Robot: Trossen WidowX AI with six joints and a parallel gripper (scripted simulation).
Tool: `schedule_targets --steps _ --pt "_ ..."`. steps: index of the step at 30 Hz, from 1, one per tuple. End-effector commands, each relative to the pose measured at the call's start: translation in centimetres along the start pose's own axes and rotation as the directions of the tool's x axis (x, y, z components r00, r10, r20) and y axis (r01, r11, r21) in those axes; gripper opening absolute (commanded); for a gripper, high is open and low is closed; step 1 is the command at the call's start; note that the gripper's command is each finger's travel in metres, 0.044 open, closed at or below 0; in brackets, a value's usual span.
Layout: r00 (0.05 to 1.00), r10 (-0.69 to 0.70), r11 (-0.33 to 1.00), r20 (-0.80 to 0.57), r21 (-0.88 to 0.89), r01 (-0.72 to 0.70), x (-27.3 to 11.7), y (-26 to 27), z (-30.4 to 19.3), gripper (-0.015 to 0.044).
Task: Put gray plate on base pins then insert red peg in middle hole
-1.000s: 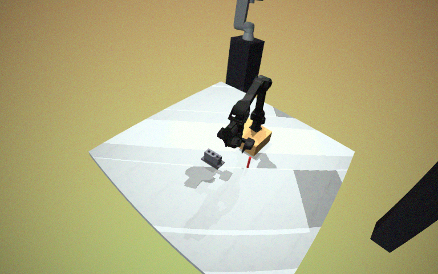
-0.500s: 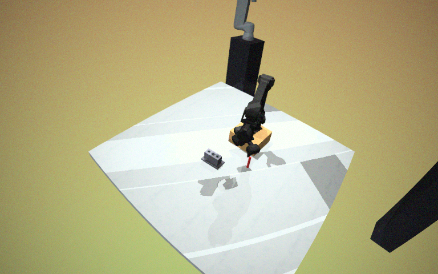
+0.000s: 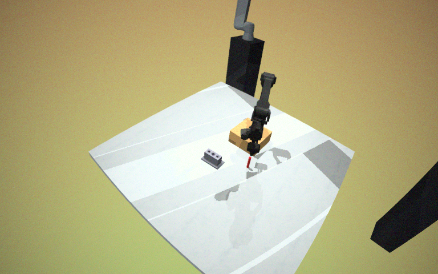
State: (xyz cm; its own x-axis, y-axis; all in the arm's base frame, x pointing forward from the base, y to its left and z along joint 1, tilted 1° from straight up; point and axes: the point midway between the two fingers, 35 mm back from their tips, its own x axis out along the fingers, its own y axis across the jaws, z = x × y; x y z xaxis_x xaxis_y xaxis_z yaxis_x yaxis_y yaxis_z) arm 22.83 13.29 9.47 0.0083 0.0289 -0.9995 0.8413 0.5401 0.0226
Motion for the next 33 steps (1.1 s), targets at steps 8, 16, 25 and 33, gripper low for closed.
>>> schedule_targets --steps 8,16,25,33 --pt "1.000 0.011 0.999 0.000 0.037 -0.011 2.7 -0.1 -0.1 0.0440" --pt "1.000 0.011 0.999 0.000 0.037 -0.011 4.2 0.0 -0.1 0.0440" --pt "1.000 0.011 0.999 0.000 0.037 -0.011 5.6 0.2 -0.1 0.0440" --pt "1.000 0.011 0.999 0.000 0.037 -0.011 6.9 0.3 -0.1 0.0440"
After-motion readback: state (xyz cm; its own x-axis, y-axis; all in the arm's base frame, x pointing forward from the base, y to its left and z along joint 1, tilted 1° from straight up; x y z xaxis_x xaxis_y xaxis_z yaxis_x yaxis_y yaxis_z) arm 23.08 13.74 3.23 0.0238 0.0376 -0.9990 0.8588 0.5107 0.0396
